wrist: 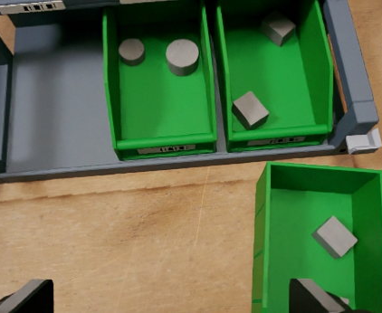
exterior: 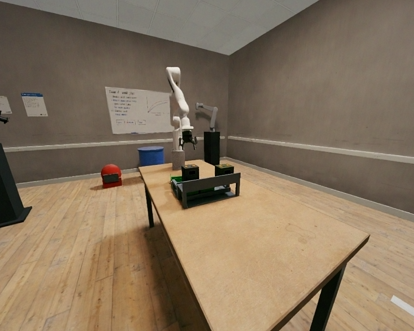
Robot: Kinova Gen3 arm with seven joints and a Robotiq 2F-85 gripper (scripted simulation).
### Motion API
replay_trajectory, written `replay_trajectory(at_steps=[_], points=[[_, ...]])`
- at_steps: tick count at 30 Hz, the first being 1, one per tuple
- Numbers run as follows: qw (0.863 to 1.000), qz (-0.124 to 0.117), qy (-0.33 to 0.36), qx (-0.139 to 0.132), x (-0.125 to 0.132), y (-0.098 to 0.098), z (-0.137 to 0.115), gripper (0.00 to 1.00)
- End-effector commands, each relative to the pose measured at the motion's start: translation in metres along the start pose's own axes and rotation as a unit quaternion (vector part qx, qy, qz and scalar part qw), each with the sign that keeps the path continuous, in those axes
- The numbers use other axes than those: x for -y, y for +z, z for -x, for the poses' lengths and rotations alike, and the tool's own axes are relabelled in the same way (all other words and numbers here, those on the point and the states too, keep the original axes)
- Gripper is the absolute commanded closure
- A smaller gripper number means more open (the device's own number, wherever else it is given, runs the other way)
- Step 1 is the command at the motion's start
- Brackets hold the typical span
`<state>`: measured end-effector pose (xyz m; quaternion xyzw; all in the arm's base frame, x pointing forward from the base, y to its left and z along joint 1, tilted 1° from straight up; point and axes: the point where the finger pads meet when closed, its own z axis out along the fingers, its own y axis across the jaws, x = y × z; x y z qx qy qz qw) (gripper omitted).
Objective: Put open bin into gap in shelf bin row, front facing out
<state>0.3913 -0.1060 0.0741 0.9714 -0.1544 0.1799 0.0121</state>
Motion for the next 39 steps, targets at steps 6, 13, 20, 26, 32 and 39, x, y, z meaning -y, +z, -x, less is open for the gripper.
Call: replay_trajectory(at_steps=[6, 13, 20, 26, 32, 39], points=[[0.998, 0.014, 0.015, 0.054, -0.002, 0.000, 0.000, 0.00], [0.991, 0.022, 0.033, 0.129, -0.001, 0.003, 0.001, 0.00], [0.991, 0.022, 0.033, 0.129, -0.001, 0.003, 0.001, 0.00], [0.985, 0.026, 0.042, 0.167, -0.003, 0.006, 0.000, 0.00], [0.985, 0.026, 0.042, 0.167, -0.003, 0.006, 0.000, 0.00], [0.985, 0.026, 0.042, 0.166, -0.012, 0.006, -0.002, 0.00]])
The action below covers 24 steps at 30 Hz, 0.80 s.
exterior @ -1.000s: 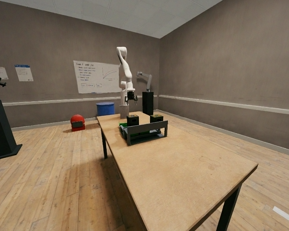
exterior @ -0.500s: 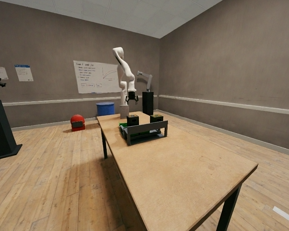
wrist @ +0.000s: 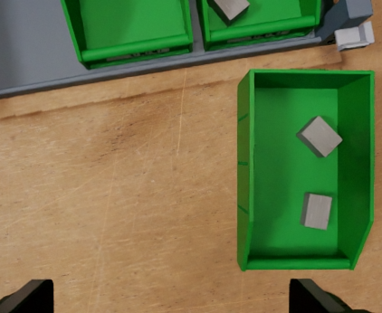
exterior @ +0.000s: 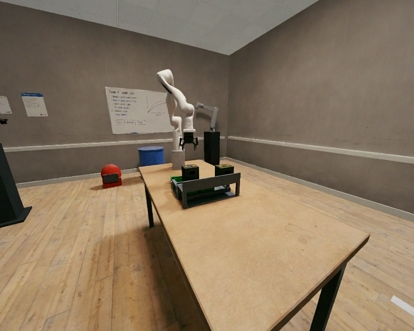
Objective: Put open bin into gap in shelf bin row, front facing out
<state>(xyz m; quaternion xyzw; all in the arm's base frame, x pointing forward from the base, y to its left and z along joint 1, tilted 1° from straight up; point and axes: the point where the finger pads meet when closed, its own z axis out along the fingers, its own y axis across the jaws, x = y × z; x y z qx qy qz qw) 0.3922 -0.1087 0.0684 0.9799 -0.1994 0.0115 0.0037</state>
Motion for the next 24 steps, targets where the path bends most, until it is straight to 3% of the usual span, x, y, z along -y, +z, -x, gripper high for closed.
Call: replay_trajectory(at_steps=[1, 4, 16, 21, 24], points=[[1.000, 0.000, 0.000, -0.001, -0.019, -0.001, -0.006, 0.00], [1.000, 0.000, 0.001, 0.000, -0.048, -0.001, -0.014, 0.00], [1.000, 0.000, 0.001, 0.000, -0.048, -0.001, -0.014, 0.00], [1.000, 0.000, 0.001, 0.000, -0.095, -0.001, -0.028, 0.00], [1.000, 0.000, 0.001, 0.000, -0.095, -0.001, -0.028, 0.00]])
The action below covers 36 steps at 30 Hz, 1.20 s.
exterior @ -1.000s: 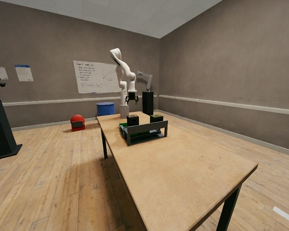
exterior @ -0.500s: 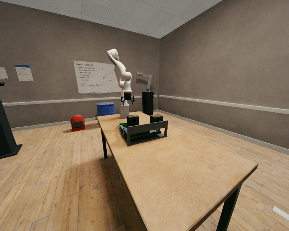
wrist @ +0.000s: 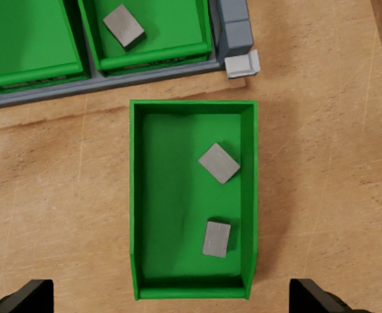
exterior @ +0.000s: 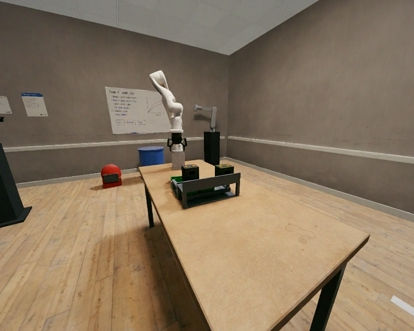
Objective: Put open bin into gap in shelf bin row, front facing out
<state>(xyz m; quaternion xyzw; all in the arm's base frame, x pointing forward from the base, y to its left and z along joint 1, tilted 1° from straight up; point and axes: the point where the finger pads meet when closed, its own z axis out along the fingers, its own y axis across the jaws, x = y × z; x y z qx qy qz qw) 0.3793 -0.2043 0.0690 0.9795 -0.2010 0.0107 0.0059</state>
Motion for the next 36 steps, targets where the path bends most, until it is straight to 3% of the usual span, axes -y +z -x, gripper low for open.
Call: replay_trajectory(at_steps=[1, 9, 14, 26, 31, 36], points=[[1.000, -0.002, -0.001, -0.001, -0.002, -0.001, -0.003, 0.00], [1.000, -0.002, -0.001, -0.001, -0.002, -0.001, -0.003, 0.00], [1.000, -0.002, -0.001, -0.001, -0.055, -0.001, -0.018, 0.00], [1.000, -0.002, -0.001, -0.001, -0.055, -0.001, -0.018, 0.00], [1.000, -0.002, -0.001, -0.001, -0.082, -0.001, -0.026, 0.00], [1.000, -0.002, -0.001, -0.001, -0.082, -0.001, -0.026, 0.00]])
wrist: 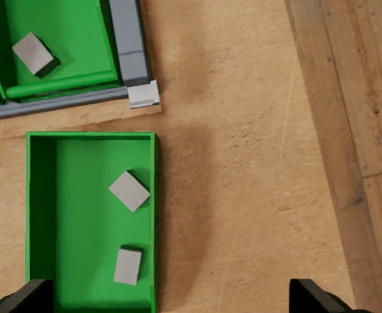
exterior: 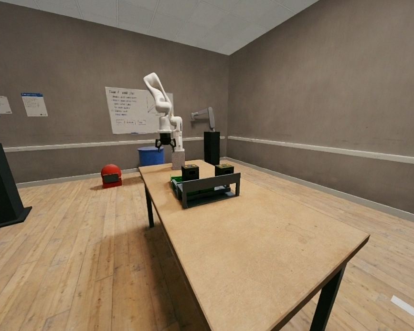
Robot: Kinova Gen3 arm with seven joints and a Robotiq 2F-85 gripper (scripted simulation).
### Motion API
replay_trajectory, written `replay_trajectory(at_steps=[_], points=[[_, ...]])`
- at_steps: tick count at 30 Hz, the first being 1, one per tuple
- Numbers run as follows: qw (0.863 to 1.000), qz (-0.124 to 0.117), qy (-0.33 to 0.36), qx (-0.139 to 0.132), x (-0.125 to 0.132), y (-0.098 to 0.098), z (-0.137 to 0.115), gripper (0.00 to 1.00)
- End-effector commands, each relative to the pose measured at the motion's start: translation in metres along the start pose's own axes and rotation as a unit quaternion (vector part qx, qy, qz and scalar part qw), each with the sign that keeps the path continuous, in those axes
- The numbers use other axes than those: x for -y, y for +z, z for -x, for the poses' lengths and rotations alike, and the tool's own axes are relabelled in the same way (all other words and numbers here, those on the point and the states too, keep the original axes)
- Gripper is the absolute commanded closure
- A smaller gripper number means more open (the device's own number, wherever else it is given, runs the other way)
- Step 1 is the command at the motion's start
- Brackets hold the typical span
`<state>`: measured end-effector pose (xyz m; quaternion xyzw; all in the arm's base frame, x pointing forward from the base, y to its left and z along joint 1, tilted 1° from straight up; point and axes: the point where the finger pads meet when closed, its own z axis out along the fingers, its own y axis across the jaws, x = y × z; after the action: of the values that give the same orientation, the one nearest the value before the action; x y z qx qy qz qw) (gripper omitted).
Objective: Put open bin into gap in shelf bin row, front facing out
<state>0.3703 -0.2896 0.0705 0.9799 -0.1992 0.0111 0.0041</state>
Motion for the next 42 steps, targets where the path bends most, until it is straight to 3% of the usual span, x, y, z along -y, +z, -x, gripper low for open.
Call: replay_trajectory(at_steps=[1, 42], points=[[1.000, 0.000, 0.001, -0.001, 0.000, 0.000, 0.000, 0.00], [1.000, 0.000, 0.001, -0.001, 0.014, 0.000, 0.004, 0.00]])
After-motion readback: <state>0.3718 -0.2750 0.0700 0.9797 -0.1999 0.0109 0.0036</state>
